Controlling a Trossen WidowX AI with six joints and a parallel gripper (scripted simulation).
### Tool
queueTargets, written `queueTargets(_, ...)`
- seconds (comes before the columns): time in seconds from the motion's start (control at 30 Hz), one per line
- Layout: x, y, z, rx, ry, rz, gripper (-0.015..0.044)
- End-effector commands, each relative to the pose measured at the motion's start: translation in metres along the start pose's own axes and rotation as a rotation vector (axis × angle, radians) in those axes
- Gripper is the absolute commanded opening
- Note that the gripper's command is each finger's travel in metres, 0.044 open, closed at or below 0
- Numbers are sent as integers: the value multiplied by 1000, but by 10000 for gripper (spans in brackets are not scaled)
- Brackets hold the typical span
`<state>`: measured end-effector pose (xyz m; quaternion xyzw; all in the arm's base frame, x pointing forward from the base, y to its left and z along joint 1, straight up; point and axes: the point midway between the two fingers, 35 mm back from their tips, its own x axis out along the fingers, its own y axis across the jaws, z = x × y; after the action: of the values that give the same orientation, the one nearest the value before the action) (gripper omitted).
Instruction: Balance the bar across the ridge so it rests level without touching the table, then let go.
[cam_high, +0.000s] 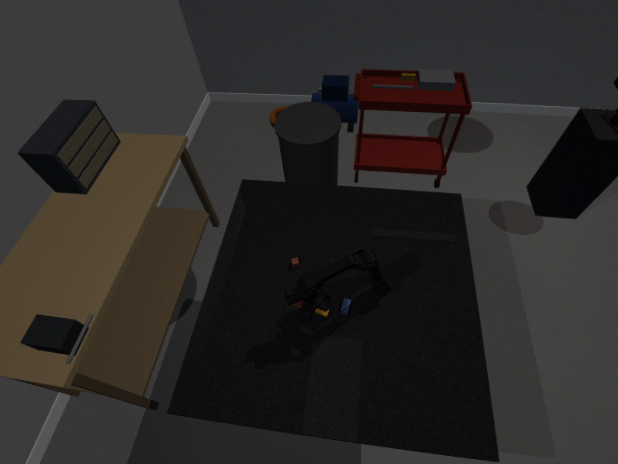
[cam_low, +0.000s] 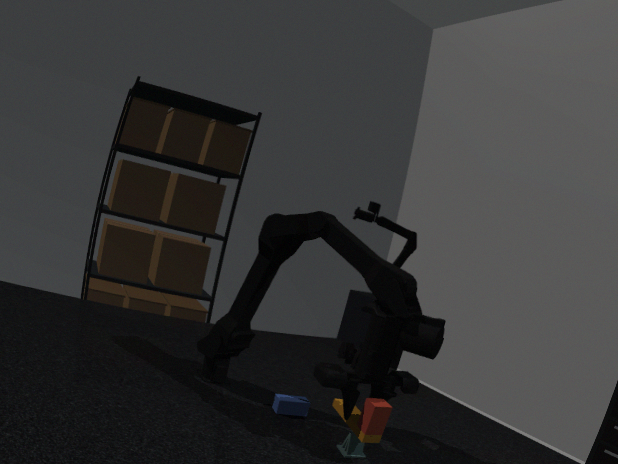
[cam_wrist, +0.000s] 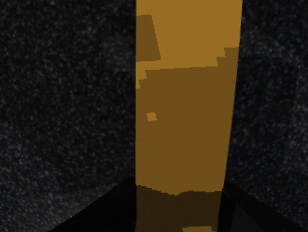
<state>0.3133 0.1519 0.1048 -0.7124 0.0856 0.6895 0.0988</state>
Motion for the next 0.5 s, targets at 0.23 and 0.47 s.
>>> queueTargets(0.23, 0, 0, 0, 0, 0, 0, 167)
queueTargets(0.47, 0, 0, 0, 0, 0, 0, 167)
